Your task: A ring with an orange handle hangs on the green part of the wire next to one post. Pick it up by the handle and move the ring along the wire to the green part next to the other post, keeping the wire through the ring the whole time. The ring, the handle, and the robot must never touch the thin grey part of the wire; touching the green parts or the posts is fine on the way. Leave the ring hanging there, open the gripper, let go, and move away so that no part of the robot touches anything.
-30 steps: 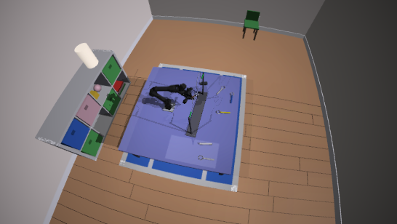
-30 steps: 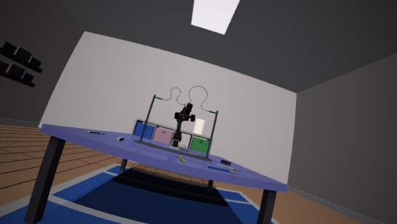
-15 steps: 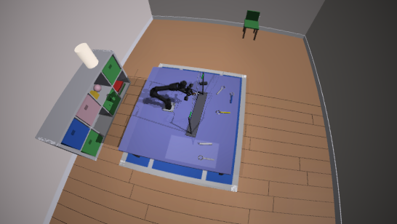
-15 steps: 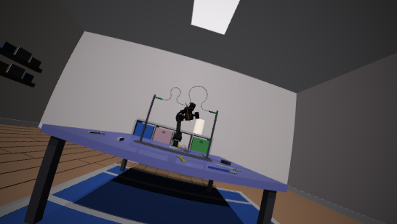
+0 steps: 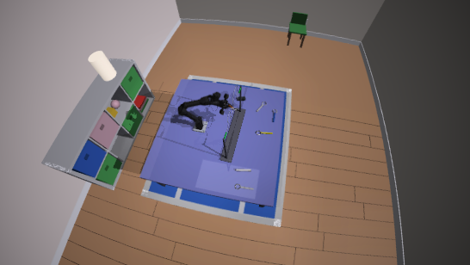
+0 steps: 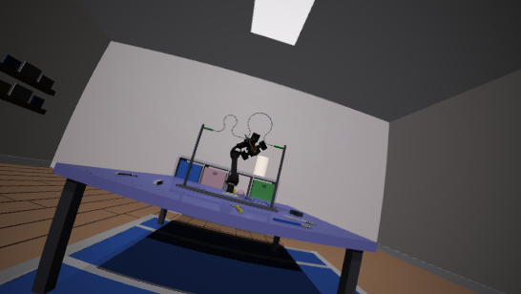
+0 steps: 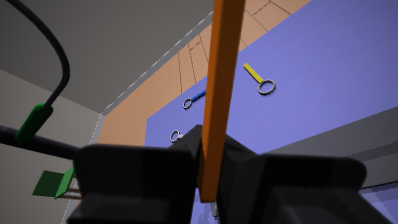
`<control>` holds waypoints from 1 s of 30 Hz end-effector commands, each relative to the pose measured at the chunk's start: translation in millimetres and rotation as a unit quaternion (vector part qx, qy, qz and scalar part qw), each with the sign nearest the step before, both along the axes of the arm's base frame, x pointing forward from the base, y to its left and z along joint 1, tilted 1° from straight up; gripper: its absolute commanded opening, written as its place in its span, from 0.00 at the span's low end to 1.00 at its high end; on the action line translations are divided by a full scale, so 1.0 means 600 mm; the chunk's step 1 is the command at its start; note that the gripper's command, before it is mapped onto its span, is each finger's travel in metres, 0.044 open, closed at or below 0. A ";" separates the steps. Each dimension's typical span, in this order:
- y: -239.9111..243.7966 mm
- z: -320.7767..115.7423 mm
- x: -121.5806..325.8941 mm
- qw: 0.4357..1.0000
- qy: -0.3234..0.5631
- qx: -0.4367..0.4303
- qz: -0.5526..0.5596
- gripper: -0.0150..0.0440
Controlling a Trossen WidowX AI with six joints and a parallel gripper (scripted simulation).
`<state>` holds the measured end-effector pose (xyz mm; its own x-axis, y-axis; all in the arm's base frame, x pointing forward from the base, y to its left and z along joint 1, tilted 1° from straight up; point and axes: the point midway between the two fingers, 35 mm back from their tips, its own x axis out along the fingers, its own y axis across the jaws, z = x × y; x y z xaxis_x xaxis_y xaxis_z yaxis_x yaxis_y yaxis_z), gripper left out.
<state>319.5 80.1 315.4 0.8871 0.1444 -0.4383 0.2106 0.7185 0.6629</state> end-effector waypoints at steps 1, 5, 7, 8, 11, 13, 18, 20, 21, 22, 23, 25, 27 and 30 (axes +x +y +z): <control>0.018 0.022 0.003 0.999 -0.009 0.048 0.002 0.00; 0.030 0.039 0.004 0.996 -0.015 0.092 0.002 0.00; 0.036 0.048 0.005 0.993 -0.018 0.114 0.002 0.00; 0.038 0.053 0.005 0.992 -0.020 0.124 0.002 0.00; 0.045 0.066 0.006 0.988 -0.024 0.154 0.002 0.00; 0.049 0.075 0.007 0.984 -0.027 0.174 0.002 0.00; 0.058 0.097 0.008 0.975 -0.033 0.222 0.002 0.00; 0.061 0.107 0.008 0.970 -0.036 0.241 0.002 0.00; 0.062 0.111 0.008 0.967 -0.037 0.250 0.002 0.00; 0.063 0.116 0.008 0.965 -0.038 0.260 0.002 0.00; 0.064 0.121 0.009 0.962 -0.040 0.269 0.002 0.00; 0.066 0.130 0.009 0.957 -0.042 0.288 0.001 0.00; 0.068 0.140 0.009 0.951 -0.045 0.307 0.001 0.00; 0.070 0.155 0.009 0.941 -0.049 0.336 0.001 0.00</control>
<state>325.1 120.5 395.6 0.9157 0.3475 -0.2019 0.1402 0.1945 0.9708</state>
